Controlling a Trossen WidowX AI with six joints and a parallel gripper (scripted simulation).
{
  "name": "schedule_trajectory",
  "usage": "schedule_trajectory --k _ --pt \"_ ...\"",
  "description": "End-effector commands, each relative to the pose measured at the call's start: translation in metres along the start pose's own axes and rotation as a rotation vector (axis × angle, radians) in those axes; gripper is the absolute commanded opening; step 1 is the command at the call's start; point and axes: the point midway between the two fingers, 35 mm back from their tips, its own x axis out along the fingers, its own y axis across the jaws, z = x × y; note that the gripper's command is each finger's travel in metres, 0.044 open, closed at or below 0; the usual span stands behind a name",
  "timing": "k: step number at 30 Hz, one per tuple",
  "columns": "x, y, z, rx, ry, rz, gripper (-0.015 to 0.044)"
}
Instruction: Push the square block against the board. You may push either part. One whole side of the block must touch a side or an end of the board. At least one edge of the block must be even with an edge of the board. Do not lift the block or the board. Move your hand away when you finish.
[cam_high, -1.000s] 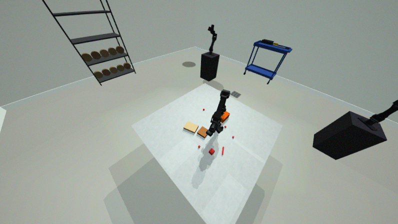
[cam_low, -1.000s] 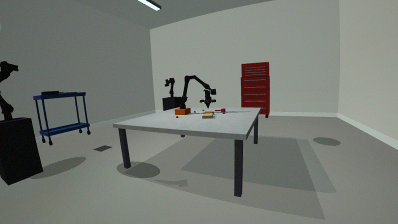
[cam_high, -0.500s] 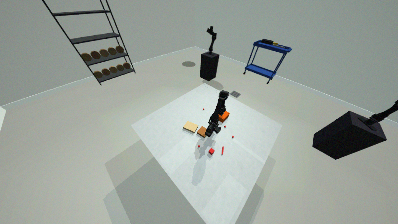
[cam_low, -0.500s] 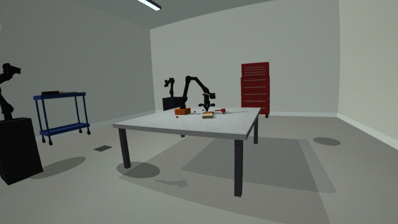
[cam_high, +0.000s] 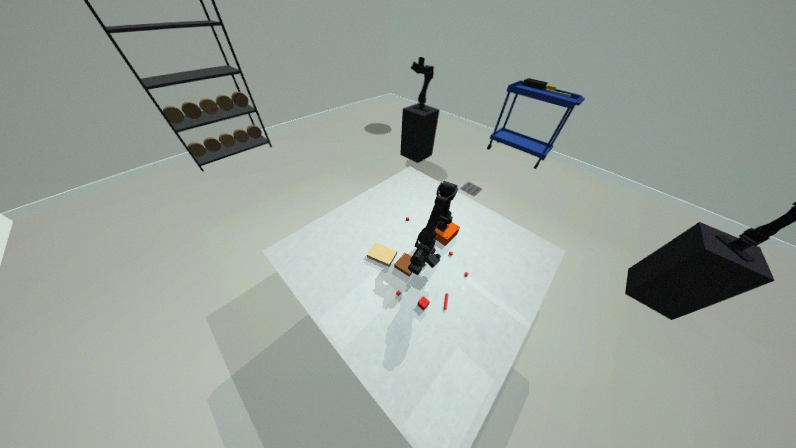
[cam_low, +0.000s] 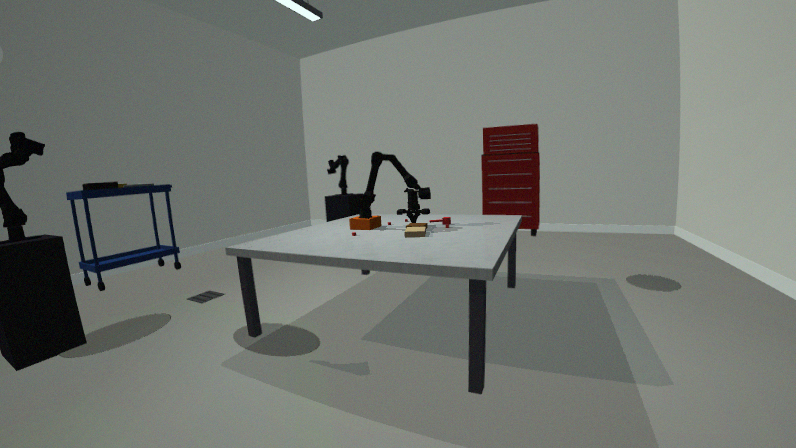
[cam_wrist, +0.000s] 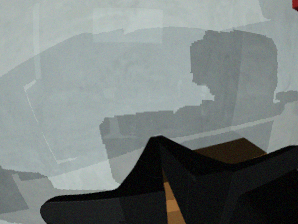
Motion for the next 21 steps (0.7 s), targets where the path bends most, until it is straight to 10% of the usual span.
schedule_trajectory --k 1,21 --pt "0.001 0.0 -0.006 -0.003 0.002 0.0 0.0" --pt "0.001 -0.003 -0.032 -0.004 0.004 0.0 0.0"
